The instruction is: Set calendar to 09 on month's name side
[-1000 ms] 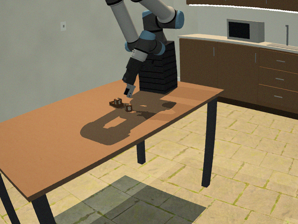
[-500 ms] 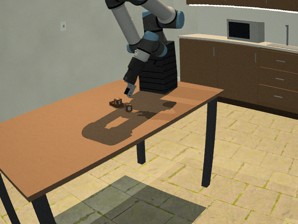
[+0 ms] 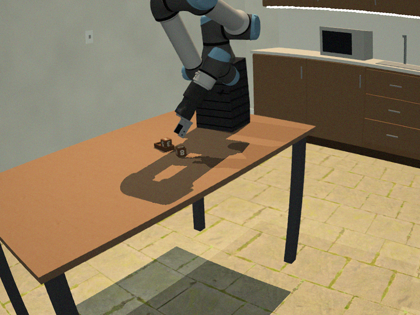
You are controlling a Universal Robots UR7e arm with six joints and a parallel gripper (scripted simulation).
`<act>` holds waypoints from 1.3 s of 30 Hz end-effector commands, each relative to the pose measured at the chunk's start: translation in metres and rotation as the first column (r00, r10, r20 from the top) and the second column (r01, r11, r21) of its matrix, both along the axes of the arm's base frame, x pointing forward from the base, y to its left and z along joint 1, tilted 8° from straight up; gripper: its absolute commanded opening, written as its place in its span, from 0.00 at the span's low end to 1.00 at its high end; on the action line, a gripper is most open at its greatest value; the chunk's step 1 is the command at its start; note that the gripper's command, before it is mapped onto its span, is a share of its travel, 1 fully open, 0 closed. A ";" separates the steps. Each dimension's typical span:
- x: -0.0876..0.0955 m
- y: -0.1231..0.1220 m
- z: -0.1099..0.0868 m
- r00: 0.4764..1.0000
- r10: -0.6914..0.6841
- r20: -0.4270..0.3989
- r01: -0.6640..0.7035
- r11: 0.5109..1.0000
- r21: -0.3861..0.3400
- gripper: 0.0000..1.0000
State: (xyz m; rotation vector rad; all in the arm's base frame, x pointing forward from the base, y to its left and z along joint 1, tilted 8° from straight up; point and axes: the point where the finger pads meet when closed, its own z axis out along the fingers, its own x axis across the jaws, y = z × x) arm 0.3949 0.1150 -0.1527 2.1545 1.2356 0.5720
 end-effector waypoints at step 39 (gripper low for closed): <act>-0.005 0.001 -0.003 0.990 -0.011 0.143 0.021 0.998 -0.068 0.90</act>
